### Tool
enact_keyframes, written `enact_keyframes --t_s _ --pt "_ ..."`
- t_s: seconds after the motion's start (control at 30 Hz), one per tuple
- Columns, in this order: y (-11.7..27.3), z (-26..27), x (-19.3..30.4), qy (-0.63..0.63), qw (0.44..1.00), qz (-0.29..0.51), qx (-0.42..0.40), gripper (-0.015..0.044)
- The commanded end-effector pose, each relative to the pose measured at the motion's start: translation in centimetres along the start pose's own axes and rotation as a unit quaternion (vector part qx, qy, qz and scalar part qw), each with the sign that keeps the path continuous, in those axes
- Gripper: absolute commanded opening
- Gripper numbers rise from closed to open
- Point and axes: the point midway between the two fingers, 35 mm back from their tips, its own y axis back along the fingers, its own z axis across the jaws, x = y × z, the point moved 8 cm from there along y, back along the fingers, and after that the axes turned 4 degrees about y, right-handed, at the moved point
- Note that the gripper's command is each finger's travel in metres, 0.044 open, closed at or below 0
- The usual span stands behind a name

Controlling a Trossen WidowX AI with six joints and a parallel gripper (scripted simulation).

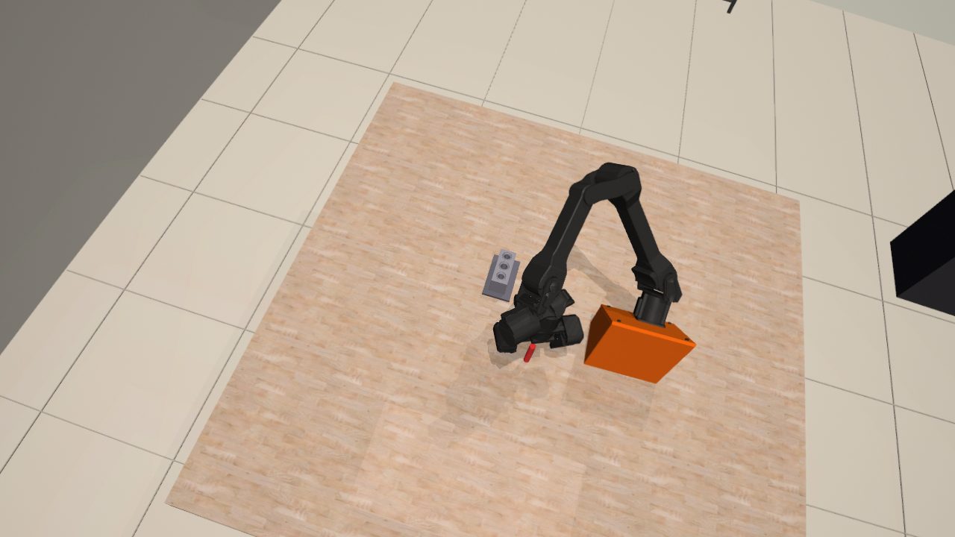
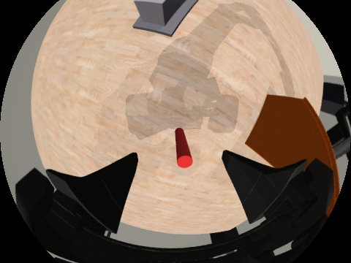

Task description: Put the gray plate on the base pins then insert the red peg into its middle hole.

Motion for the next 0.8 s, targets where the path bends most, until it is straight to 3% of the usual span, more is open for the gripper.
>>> enact_keyframes --t_s 0.0,0.47,0.77 --pt "-0.9 -0.1 0.0 0.004 1.000 -0.003 0.002 0.0440" --pt "-2.8 -0.2 -0.1 0.004 1.000 -0.005 0.003 0.0440" --pt "-2.8 -0.2 -0.1 0.004 1.000 -0.005 0.003 0.0204"
